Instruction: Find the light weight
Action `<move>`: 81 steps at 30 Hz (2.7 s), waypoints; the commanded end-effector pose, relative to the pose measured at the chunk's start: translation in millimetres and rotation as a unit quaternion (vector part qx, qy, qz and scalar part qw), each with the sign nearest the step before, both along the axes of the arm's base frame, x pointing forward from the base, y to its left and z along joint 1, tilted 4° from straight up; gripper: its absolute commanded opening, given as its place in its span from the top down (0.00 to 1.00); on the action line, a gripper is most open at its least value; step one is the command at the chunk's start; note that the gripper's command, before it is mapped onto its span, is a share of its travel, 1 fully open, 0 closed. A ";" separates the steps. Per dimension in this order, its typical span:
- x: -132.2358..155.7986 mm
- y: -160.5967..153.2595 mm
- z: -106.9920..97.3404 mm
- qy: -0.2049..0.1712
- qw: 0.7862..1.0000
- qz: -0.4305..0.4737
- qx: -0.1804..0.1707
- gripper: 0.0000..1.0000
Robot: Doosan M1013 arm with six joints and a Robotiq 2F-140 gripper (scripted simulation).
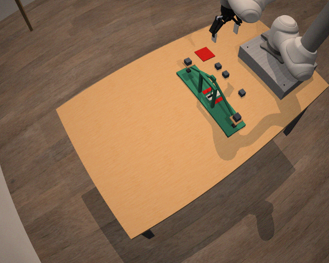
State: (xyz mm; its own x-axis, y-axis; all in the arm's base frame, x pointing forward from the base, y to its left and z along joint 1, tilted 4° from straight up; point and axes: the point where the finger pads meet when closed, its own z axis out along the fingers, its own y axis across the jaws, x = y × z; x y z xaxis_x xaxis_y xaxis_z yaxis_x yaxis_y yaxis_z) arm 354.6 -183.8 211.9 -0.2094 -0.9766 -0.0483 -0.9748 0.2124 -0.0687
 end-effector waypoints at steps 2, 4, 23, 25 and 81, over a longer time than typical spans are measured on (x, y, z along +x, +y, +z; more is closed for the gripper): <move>-5.0 2.9 -0.7 0.005 1.000 0.001 0.001 0.00; -5.0 2.9 -0.7 0.005 1.000 0.001 0.001 0.00; -5.0 2.9 -0.7 0.005 1.000 0.001 0.001 0.00; -5.0 2.9 -0.7 0.005 1.000 0.001 0.001 0.00; -11.9 -30.0 -2.3 0.005 1.000 0.001 0.001 0.00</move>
